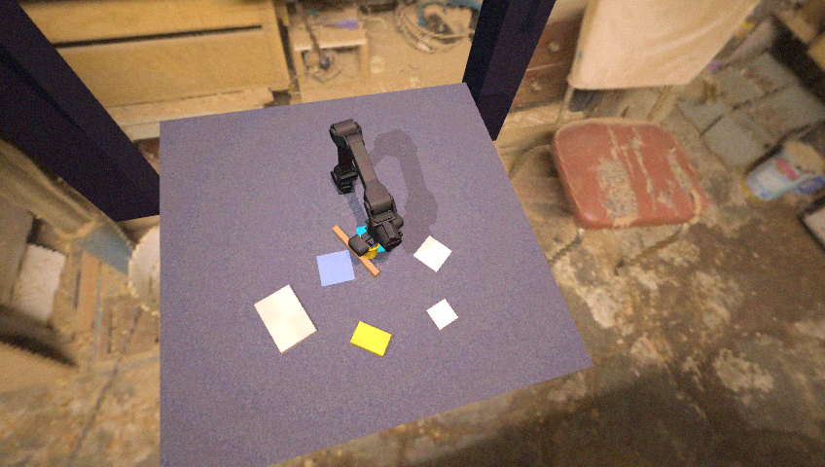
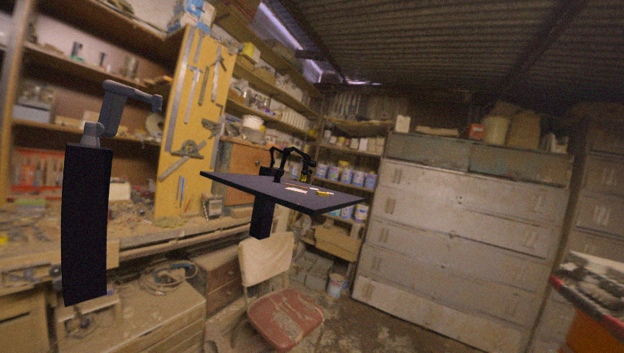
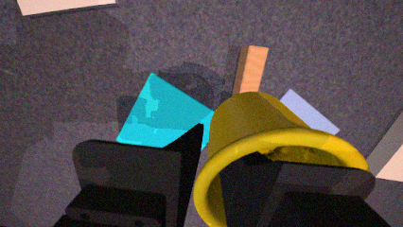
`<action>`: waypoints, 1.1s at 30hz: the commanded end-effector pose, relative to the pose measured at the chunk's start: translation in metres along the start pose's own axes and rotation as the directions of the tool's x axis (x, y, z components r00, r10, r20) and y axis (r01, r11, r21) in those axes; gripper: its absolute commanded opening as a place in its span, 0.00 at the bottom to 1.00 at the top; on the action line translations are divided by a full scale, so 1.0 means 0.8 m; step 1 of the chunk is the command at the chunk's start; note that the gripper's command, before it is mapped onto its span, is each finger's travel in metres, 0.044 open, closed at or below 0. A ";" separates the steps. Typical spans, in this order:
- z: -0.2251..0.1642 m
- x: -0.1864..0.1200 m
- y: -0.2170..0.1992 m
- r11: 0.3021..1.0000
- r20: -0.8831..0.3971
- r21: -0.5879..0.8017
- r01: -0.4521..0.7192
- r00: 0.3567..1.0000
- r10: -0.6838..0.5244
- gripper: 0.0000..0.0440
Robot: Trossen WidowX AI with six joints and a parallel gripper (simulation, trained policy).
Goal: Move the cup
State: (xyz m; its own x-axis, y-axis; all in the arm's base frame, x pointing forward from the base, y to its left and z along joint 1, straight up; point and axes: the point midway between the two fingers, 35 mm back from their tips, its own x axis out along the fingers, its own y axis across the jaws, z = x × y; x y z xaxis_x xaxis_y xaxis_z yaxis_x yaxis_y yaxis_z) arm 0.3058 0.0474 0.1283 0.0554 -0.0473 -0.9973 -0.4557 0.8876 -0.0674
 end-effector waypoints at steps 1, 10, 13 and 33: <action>0.002 0.001 0.015 1.000 0.012 -0.005 -0.001 1.000 0.001 0.00; -0.001 0.009 0.045 1.000 0.029 -0.012 0.005 1.000 -0.005 0.00; -0.004 0.014 0.052 1.000 0.031 -0.009 0.009 0.999 -0.008 0.00; -0.040 0.065 0.079 0.998 0.028 0.051 0.020 0.999 -0.022 0.01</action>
State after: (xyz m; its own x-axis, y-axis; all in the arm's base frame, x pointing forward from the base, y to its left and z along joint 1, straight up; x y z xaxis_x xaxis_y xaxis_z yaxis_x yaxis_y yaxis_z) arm 0.2557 0.0871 0.0767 0.0874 -0.0474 -0.9950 -0.4179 0.9050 -0.0799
